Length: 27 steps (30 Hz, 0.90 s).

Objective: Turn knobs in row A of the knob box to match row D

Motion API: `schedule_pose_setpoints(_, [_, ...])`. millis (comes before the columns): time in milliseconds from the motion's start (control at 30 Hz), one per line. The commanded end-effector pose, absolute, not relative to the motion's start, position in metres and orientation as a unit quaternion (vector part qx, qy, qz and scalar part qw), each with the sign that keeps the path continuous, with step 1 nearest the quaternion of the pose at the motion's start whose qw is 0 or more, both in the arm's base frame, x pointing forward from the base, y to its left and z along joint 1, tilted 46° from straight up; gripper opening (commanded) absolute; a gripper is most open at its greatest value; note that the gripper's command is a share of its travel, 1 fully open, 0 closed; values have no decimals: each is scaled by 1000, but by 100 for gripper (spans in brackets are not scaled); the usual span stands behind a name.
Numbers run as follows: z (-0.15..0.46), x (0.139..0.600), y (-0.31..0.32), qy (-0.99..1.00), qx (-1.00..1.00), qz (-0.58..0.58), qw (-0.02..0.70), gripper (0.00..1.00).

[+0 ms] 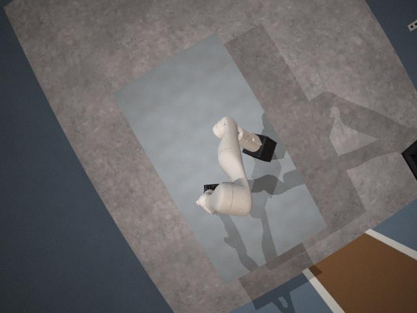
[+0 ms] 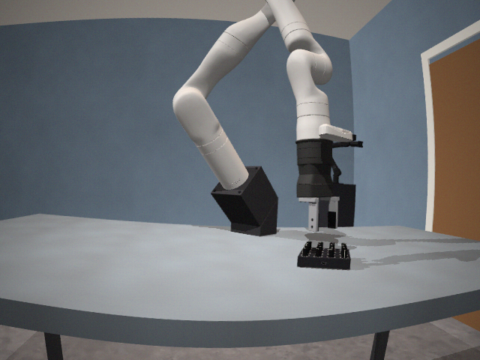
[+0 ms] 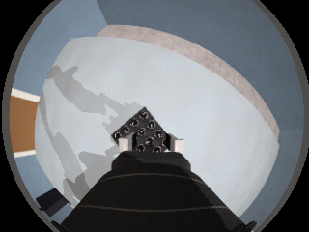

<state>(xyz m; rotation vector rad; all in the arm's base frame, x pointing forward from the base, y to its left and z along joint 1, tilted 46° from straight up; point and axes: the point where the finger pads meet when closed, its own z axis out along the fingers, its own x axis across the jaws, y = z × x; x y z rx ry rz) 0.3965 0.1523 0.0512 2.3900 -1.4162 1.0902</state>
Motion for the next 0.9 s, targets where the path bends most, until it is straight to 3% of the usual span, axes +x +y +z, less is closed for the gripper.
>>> schedule_pose_setpoints(0, [51, 402, 158, -489, 787, 370, 72, 100])
schedule_pose_setpoints(867, [55, 422, 194, -670, 635, 384, -10, 100])
